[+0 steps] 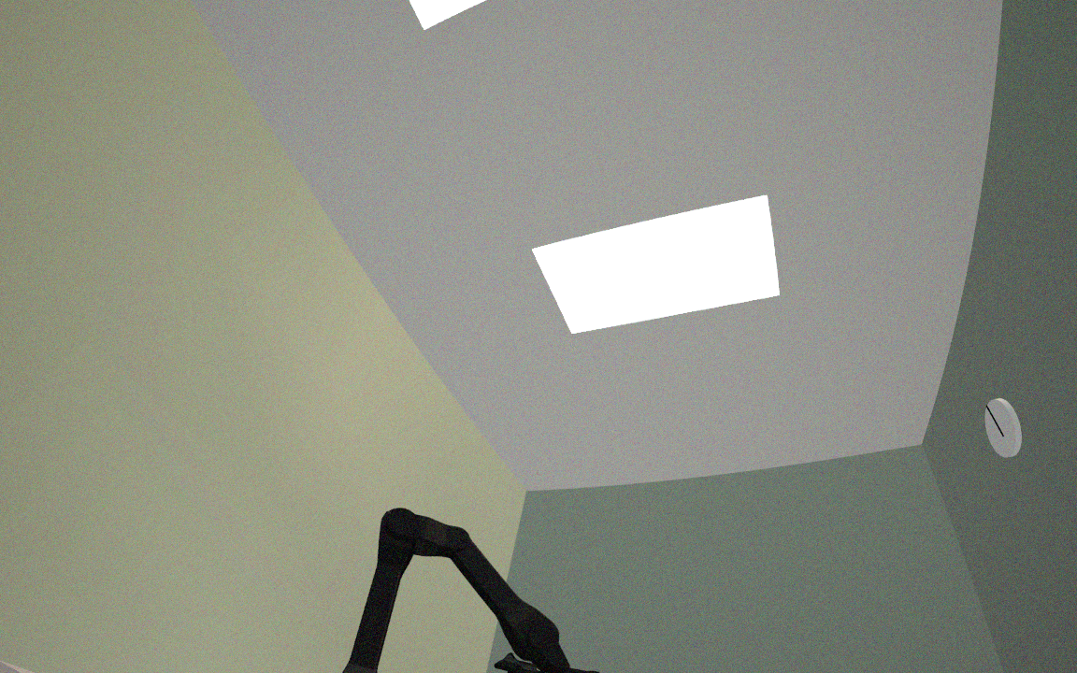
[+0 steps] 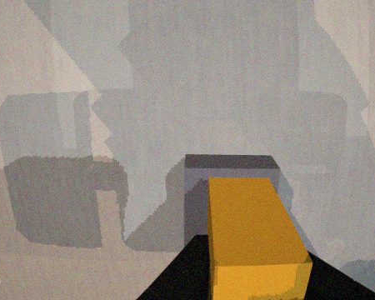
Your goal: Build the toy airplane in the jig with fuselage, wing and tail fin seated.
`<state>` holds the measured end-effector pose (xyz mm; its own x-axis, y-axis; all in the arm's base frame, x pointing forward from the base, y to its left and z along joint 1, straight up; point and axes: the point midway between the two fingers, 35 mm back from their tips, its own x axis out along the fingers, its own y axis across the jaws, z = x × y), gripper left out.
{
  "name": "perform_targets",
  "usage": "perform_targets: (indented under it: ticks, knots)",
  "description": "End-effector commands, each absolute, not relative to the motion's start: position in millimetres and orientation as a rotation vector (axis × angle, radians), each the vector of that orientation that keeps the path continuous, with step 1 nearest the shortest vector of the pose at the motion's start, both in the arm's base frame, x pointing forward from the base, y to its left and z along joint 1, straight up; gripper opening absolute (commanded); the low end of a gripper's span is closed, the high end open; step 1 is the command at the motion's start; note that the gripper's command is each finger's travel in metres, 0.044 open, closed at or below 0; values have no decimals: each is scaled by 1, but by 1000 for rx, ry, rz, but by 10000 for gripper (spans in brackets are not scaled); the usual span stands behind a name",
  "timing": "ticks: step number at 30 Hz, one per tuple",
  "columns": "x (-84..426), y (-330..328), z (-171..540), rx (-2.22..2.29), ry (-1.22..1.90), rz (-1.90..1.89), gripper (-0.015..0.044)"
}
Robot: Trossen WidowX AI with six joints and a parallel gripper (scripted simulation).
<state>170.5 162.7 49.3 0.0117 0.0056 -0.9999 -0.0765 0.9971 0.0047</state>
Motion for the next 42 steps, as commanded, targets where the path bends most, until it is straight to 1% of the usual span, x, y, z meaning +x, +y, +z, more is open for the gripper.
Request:
perform_targets:
  ticks: [1, 36, 42]
  knots:
    - [174, 166, 61, -47, 1553, 68, 0]
    - [170, 163, 172, -47, 1553, 68, 0]
    - [172, 161, 176, -47, 1552, 68, 0]
